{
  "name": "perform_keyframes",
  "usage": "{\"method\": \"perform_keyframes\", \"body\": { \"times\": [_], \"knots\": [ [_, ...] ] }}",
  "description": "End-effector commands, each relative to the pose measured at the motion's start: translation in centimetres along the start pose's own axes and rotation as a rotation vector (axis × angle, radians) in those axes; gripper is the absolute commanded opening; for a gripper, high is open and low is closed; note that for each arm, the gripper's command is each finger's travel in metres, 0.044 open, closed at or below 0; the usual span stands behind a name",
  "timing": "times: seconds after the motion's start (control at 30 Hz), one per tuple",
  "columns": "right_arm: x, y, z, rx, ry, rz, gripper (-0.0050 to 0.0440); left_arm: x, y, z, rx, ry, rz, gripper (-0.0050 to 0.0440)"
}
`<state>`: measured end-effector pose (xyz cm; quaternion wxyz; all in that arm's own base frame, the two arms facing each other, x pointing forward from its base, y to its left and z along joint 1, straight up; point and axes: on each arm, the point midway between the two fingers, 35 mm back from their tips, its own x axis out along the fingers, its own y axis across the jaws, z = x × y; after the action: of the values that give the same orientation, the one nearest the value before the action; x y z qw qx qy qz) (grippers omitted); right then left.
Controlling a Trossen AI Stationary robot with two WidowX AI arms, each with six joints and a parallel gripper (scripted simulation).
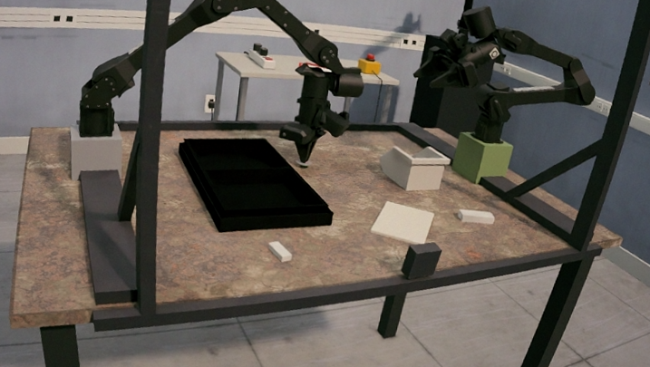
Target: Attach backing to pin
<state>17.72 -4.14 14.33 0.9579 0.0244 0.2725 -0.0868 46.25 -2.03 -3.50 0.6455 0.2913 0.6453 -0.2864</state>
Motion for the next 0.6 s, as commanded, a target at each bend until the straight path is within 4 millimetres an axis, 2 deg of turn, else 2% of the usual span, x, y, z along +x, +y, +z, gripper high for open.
{"method": "perform_keyframes", "body": {
  "times": [0.0, 0.57],
  "knots": [
    [-0.17, -0.01, 0.29, -0.001, -0.007, -0.001, 0.0440, -0.11, 0.12, 0.11, 0.002, -0.008, 0.004, -0.0050],
    [-0.17, -0.01, 0.29, -0.001, -0.007, -0.001, 0.0440, 0.74, 0.07, 0.06, 0.003, -0.007, 0.003, -0.0050]
  ]
}}
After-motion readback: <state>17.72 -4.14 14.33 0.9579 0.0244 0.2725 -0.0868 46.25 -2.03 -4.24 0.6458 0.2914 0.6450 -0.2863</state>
